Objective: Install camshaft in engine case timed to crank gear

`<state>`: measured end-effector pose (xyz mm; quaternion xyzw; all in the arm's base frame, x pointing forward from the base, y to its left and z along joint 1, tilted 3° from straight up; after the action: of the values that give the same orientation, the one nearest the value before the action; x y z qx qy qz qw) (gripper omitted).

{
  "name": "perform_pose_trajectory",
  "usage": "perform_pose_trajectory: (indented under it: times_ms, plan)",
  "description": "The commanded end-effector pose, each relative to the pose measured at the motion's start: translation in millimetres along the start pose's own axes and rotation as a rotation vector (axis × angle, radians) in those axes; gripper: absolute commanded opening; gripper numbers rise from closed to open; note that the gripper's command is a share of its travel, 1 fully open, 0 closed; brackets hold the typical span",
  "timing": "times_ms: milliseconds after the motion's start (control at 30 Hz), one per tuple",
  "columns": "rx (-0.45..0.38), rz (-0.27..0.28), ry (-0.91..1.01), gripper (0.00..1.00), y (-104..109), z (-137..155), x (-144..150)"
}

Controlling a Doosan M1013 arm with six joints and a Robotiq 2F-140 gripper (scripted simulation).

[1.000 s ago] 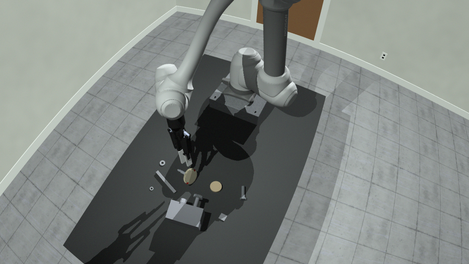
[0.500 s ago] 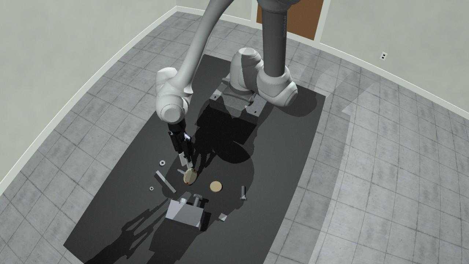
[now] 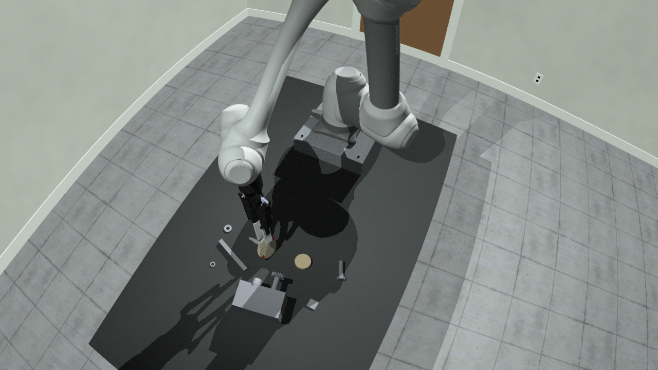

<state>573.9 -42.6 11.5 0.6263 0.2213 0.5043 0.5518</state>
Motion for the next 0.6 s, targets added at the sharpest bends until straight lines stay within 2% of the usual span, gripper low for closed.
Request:
perform_pose_trajectory:
  times_ms: [0, 567]
  plan:
    - [0.0, 0.001, 0.0, 0.21, -8.2, 0.1, 0.2]
    - [0.0, 0.001, 0.0, 0.21, -15.3, 0.1, 0.2]
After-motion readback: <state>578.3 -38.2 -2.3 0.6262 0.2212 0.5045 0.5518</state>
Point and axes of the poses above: the point where the finger pads meet when closed, its own y axis back along the fingers, its own x axis across the jaws, z = x × y, the point moved 1 cm from there along y, back along the fingers, and after that the axes turned 12 degrees about -y, right-handed, at the moved point
